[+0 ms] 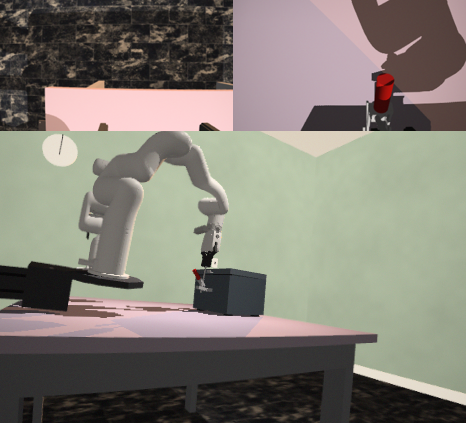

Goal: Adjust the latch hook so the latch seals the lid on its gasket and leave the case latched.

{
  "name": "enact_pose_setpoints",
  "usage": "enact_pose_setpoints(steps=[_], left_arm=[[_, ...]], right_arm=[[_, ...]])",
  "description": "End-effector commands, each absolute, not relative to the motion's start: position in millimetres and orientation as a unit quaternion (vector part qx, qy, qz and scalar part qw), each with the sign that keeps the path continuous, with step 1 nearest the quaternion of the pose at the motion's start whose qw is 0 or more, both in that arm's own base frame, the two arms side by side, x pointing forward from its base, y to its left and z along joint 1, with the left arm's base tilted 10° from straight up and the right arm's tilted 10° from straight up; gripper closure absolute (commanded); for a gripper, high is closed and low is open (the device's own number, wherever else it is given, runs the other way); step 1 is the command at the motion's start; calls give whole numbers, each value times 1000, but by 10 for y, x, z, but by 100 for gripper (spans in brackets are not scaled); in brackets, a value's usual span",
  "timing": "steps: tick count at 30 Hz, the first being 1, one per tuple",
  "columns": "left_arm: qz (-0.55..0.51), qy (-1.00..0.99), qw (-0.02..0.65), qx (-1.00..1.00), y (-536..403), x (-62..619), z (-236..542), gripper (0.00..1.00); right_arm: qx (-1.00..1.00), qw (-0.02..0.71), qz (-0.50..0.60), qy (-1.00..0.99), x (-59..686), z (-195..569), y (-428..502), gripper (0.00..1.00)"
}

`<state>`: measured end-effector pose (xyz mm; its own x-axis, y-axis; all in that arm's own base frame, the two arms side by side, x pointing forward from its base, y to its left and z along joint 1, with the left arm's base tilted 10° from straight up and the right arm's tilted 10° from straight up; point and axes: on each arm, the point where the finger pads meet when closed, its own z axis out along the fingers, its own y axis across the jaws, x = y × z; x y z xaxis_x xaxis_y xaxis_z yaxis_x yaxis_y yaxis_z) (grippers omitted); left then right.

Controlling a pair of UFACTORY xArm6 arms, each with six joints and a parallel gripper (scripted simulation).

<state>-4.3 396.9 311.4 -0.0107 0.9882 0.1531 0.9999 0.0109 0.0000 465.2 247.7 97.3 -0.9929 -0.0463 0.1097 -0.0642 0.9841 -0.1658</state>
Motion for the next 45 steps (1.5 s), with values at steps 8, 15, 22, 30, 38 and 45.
enact_pose_setpoints(steps=[8,15,22,30,38,45], left_arm=[[-56,-709,56,-701,3977,-44,3132,0],[-56,-709,56,-701,3977,-44,3132,0],[-56,-709,56,-701,3977,-44,3132,0],[-56,-709,56,-701,3977,-44,3132,0],[-56,-709,56,-701,3977,-44,3132,0],[-56,-709,56,-701,3977,-44,3132,0]], right_arm=[[32,-22,80,-996,4501,996,2472,76],[32,-22,80,-996,4501,996,2472,76],[29,-22,80,-996,4501,996,2472,76],[23,-23,80,-996,4501,996,2472,76],[7,-24,79,-997,4501,996,2472,76],[-8,-25,79,-997,4501,996,2472,76]])
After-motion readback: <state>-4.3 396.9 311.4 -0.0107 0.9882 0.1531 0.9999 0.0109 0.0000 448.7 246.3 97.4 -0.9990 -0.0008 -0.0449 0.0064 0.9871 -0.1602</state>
